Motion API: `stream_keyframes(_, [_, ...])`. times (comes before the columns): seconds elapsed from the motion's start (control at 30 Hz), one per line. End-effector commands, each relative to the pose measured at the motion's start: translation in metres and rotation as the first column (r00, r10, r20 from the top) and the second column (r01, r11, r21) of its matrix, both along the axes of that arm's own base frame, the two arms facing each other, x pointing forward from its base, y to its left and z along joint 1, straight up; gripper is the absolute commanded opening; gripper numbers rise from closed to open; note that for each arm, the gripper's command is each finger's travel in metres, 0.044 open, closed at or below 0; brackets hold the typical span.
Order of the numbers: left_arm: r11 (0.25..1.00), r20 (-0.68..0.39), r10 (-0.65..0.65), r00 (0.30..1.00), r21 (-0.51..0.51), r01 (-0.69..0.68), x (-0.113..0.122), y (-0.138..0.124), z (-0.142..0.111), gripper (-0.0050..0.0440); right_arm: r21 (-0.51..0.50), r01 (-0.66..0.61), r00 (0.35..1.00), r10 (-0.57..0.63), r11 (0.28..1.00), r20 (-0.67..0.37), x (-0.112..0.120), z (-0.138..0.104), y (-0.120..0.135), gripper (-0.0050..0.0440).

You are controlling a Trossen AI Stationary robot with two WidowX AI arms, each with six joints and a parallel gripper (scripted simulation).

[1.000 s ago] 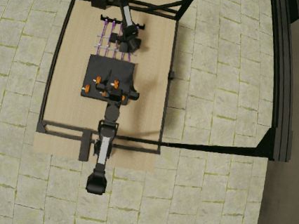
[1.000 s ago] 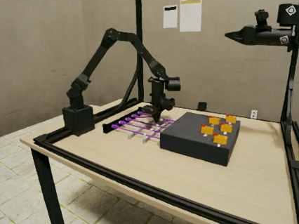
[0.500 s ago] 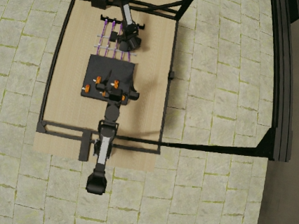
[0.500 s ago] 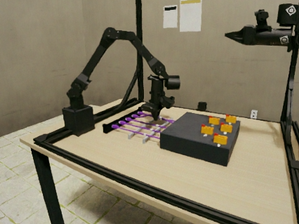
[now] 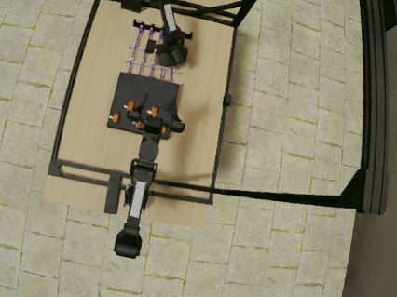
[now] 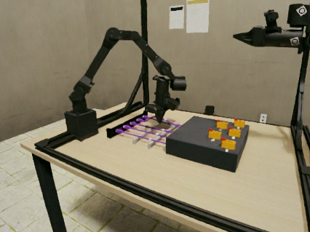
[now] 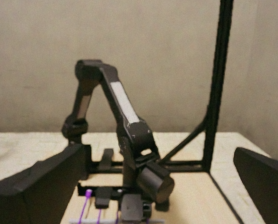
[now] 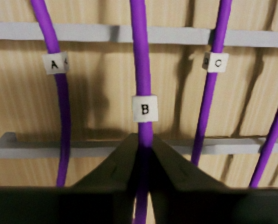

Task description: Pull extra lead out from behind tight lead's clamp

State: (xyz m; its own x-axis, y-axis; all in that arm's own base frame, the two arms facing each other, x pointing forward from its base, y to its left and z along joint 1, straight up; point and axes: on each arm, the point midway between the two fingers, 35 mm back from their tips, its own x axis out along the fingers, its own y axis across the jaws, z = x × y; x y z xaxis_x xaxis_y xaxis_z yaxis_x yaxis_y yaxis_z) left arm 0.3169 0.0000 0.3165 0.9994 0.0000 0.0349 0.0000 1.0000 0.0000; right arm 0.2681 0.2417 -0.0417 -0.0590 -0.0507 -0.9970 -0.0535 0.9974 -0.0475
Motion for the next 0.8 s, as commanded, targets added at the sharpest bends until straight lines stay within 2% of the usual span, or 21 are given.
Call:
stream_keyframes(0.0, [1.000, 0.015, 0.000, 1.000, 0.000, 0.000, -0.001, 0.000, 0.006, 0.0440, 0.040, 0.002, 0.999, -0.004, 0.999, 0.048, 0.011, 0.019, 0.008, -0.0050])
stream_keyframes(0.03, [1.000, 0.015, 0.000, 1.000, 0.000, 0.000, -0.001, 0.000, 0.006, 0.0440, 0.040, 0.002, 0.999, -0.004, 0.999, 0.048, 0.011, 0.019, 0.008, -0.0050])
stream_keyframes(0.07, [1.000, 0.015, 0.000, 1.000, 0.000, 0.000, -0.001, 0.000, 0.006, 0.0440, 0.023, 0.000, 1.000, 0.000, 1.000, 0.025, 0.005, -0.029, 0.005, -0.0050])
stream_keyframes(0.6, [1.000, 0.015, 0.000, 1.000, 0.000, 0.000, -0.001, 0.000, 0.006, 0.0440, 0.023, 0.000, 1.000, 0.000, 1.000, 0.025, 0.005, -0.029, 0.005, -0.0050])
stream_keyframes(0.63, [1.000, 0.015, 0.000, 1.000, 0.000, 0.000, -0.001, 0.000, 0.006, 0.0440, 0.043, 0.006, 0.998, -0.008, 0.999, 0.057, 0.005, -0.029, 0.005, -0.0050])
stream_keyframes(0.77, [1.000, 0.015, 0.000, 1.000, 0.000, 0.000, -0.001, 0.000, 0.006, 0.0440, 0.043, 0.006, 0.998, -0.008, 0.999, 0.057, 0.005, -0.029, 0.005, -0.0050])
